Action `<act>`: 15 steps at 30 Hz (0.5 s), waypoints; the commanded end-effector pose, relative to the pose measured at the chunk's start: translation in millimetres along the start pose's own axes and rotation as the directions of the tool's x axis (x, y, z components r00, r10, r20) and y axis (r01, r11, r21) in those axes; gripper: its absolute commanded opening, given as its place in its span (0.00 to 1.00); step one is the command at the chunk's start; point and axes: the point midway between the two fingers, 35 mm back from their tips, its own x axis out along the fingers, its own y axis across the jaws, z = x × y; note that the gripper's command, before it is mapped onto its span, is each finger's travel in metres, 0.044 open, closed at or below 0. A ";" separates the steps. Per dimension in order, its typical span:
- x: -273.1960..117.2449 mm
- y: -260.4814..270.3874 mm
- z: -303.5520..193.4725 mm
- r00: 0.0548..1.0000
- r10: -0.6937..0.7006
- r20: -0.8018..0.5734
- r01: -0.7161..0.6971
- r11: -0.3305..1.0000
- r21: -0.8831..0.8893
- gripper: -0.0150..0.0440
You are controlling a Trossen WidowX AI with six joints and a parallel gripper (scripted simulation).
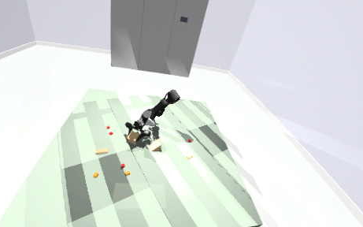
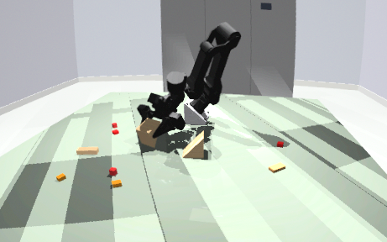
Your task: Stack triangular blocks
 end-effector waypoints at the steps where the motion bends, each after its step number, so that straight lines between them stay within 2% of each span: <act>1: 0.3 0.5 0.2 1.000 0.004 -0.001 -0.004 1.000 -0.006 0.92; 3: 0.3 0.5 0.2 1.000 0.004 -0.001 -0.004 1.000 -0.006 1.00; 15: -0.3 -1.8 9.3 1.000 0.001 -0.002 -0.001 1.000 -0.007 1.00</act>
